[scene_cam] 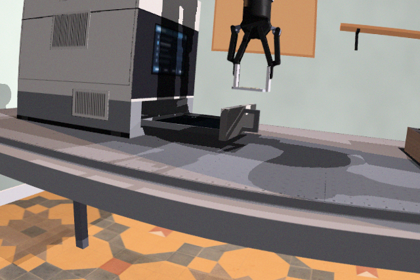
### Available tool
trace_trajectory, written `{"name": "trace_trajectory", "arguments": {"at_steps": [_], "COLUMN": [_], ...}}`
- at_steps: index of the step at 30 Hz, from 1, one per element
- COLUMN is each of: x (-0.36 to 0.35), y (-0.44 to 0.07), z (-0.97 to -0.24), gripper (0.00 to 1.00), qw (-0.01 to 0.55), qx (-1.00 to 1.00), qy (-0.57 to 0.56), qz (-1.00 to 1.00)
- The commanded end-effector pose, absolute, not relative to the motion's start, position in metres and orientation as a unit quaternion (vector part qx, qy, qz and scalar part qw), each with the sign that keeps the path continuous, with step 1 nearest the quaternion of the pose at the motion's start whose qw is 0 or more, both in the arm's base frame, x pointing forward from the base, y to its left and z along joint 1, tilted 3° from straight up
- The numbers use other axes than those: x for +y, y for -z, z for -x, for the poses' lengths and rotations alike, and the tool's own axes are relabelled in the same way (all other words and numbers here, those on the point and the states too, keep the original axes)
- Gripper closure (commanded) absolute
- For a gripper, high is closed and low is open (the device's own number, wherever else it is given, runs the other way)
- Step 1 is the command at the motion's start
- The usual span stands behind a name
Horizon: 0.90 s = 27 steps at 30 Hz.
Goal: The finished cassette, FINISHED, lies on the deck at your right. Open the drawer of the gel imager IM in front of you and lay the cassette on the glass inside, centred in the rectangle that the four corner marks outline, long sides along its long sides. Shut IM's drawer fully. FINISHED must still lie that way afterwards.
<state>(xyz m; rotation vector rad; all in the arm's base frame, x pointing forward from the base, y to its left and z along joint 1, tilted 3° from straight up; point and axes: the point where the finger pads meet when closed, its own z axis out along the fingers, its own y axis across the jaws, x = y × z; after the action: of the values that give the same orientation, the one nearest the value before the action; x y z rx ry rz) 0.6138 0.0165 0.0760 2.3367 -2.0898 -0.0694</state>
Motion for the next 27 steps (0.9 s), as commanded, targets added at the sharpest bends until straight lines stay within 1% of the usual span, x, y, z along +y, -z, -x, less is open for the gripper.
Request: {"name": "trace_trajectory", "arguments": {"at_steps": [1,10,27], "x": [0.030,0.066,0.066], "y": [-0.076,-0.077,-0.076], "z": [-0.620,-0.635,-0.636], "gripper": [0.90,0.90,0.90], "qw": [0.003,0.003,0.003], "qx": [-0.667,-0.667,-0.667], "qy": [0.022,0.022,0.022], "qz": [-0.745,-0.745,-0.745]}}
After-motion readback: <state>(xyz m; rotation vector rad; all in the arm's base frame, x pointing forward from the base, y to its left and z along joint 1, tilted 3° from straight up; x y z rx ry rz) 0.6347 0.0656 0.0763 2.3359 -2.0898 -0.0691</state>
